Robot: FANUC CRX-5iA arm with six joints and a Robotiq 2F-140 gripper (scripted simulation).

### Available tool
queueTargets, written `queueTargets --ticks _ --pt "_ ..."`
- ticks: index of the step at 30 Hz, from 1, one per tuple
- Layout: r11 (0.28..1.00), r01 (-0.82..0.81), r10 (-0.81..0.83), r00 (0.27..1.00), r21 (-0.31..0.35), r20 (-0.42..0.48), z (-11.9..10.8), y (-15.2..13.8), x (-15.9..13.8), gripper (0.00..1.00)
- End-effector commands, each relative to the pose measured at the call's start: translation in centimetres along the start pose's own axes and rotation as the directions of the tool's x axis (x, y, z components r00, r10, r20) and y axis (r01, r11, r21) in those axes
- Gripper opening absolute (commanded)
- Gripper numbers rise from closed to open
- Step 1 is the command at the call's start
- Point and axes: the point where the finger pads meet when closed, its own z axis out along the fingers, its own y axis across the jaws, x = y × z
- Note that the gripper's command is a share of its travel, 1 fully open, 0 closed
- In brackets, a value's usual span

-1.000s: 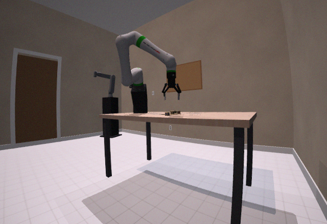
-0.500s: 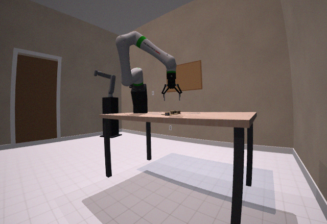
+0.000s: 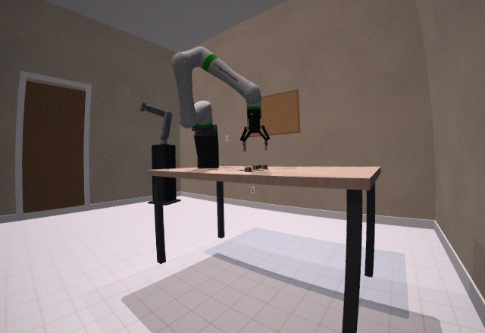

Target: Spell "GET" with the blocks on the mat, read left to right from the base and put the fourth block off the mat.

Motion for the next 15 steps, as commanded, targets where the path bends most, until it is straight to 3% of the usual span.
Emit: queueTargets --ticks 1,15 --pt "0.99 -0.138 0.138 0.99 -0.003 0.012 0.26 0.02 0.0 1.0" --pt "0.906 -0.424 0.424 0.906 -0.007 0.01 0.87 0.0 -0.02 1.0"
